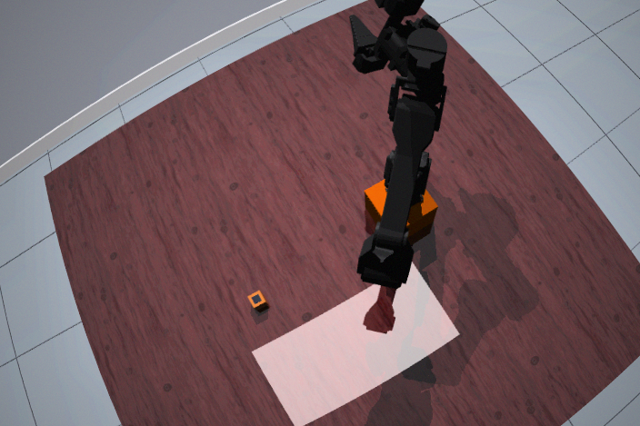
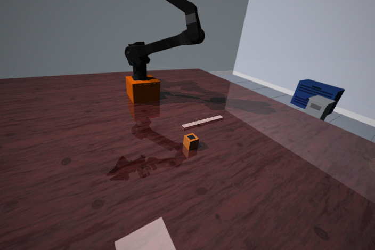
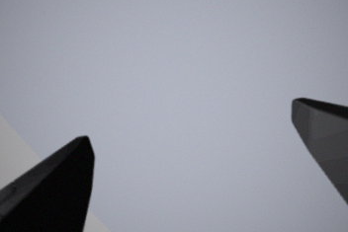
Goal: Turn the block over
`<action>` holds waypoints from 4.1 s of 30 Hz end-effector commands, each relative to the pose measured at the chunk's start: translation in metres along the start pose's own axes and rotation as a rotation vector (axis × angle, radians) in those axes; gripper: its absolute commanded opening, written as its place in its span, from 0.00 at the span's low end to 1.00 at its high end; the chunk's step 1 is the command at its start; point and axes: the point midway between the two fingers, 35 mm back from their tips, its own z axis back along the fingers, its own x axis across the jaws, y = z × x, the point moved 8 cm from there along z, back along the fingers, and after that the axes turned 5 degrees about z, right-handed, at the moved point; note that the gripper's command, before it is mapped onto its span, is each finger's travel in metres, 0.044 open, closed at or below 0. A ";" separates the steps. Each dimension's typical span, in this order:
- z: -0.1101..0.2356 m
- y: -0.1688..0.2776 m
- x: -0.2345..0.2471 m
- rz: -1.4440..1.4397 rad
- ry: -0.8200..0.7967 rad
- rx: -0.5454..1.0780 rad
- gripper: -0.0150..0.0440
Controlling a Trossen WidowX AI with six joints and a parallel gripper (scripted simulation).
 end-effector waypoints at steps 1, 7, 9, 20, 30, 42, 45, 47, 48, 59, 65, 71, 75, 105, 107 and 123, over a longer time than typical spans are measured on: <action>-0.001 0.000 0.000 0.001 0.005 0.004 0.98; -0.038 -0.003 -0.004 0.050 0.165 0.134 1.00; -0.053 0.000 -0.009 0.081 0.228 0.190 1.00; -0.126 0.062 -0.066 0.411 0.557 0.608 1.00; -0.131 0.175 -0.147 0.868 0.728 1.148 1.00; -0.030 0.300 -0.243 1.445 0.632 1.884 1.00; 0.001 0.314 -0.259 1.528 0.589 2.009 1.00; 0.021 0.322 -0.269 1.599 0.555 2.090 1.00; 0.031 0.326 -0.274 1.641 0.536 2.129 1.00; 0.153 0.343 -0.323 2.140 0.200 2.559 1.00; 0.152 0.345 -0.335 2.140 0.200 2.559 1.00; 0.156 0.339 -0.358 2.140 0.200 2.559 1.00; 0.156 0.338 -0.365 2.140 0.200 2.559 1.00; 0.163 0.329 -0.403 2.140 0.200 2.559 1.00; 0.163 0.329 -0.404 2.140 0.200 2.559 1.00; 0.163 0.329 -0.404 2.140 0.200 2.559 0.43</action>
